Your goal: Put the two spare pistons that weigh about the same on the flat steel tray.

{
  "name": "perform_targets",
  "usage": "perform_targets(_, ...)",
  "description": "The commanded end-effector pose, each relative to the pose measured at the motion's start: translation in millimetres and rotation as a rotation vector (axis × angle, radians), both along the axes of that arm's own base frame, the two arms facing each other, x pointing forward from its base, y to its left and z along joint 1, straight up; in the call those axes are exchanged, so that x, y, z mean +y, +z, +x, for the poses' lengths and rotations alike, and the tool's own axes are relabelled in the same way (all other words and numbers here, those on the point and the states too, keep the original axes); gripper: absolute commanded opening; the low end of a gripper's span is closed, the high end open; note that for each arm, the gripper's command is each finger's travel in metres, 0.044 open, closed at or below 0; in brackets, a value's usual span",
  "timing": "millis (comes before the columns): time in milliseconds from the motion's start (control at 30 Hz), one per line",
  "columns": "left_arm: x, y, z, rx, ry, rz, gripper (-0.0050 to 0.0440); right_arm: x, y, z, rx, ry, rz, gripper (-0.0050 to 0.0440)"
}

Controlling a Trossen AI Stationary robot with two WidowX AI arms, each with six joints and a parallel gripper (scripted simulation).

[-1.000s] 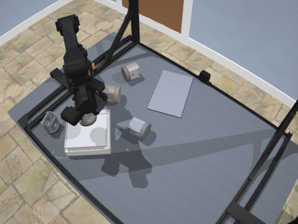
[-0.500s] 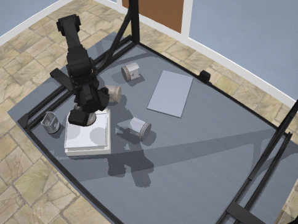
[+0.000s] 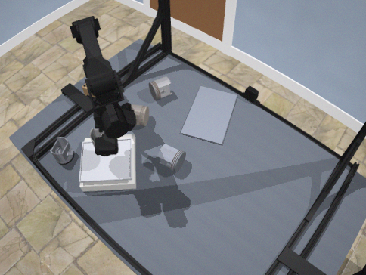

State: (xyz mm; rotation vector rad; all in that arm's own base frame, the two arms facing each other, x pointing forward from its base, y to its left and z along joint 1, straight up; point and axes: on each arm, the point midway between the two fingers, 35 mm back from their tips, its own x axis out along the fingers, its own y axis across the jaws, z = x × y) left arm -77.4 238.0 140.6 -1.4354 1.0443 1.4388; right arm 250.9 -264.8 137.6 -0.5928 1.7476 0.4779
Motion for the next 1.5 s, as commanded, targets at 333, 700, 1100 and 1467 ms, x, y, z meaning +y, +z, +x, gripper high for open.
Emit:
perform_targets(333, -0.1, -0.1, 0.3, -0.002, -0.001, -0.001, 0.0440, -1.9, -12.1, -3.7, 0.001, 0.039, -0.012, 0.0158)
perform_targets(700, -0.1, -0.1, 0.3, -0.002, -0.001, -0.001, 0.0440, -3.8, -26.7, -6.1, 0.001, 0.039, -0.012, 0.0158)
perform_targets(1100, -0.1, -0.1, 0.3, -0.002, -0.001, -0.001, 0.0440, -6.5, -46.3, -9.4, 0.001, 0.039, -0.012, 0.0158)
perform_targets(1467, -0.1, -0.1, 0.3, -0.002, -0.001, -0.001, 0.0440, -8.5, -60.9, -11.8, 0.001, 0.039, -0.012, 0.0158)
